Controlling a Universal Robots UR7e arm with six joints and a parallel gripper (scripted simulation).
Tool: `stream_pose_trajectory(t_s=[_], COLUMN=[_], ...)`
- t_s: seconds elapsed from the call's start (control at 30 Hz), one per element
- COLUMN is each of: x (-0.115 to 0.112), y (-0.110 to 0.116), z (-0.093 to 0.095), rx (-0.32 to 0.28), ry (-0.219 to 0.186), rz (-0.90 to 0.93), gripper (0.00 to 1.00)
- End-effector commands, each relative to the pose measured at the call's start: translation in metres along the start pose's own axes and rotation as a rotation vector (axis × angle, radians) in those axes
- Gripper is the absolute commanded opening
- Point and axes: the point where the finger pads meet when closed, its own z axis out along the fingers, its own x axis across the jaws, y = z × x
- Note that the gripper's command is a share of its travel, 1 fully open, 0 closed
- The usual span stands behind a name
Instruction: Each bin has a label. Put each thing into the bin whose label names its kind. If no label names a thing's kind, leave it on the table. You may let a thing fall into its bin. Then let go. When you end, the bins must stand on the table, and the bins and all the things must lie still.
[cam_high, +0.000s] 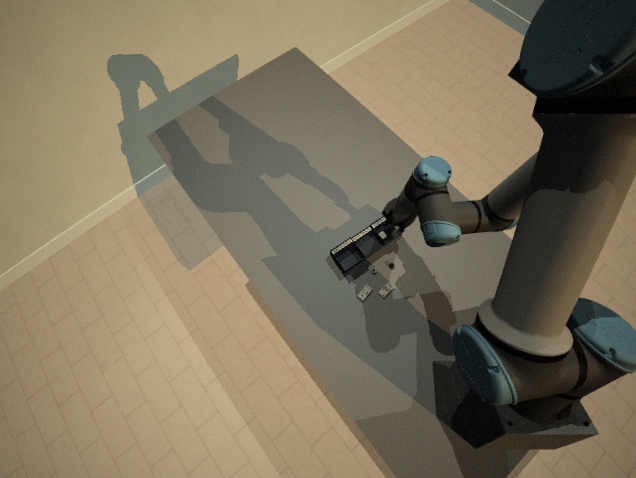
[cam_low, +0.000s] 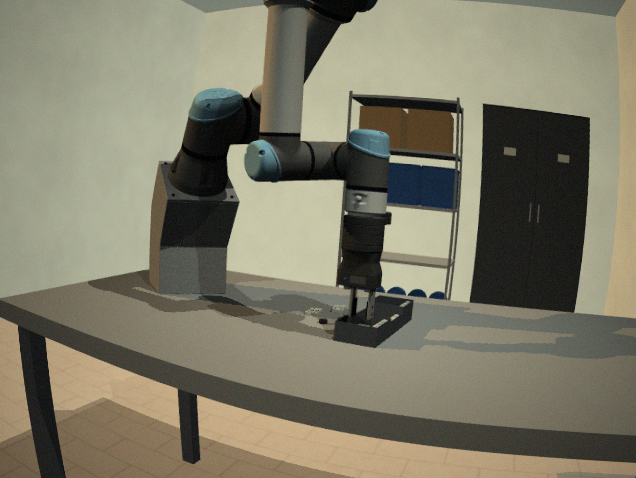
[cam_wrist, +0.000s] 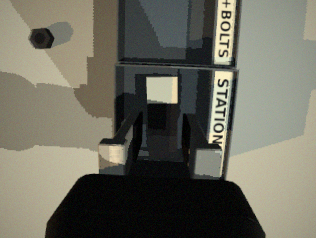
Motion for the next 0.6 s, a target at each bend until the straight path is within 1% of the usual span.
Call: stream_pose_trajectory(t_s=[0.0, 0.07, 0.5, 0.57], x=[0.000, 0.000, 0.000, -0.009], y=[0.000, 0.000, 0.000, -0.014], z=[-0.017, -0.026, -0.026, -0.026], rx=[0.000, 0.000, 0.000, 0.000], ry=[0.001, 0.001, 0.001, 0.001], rz=[0.000, 0.000, 0.000, -0.100], gripper=[0.62, 0.62, 0.62, 0.64])
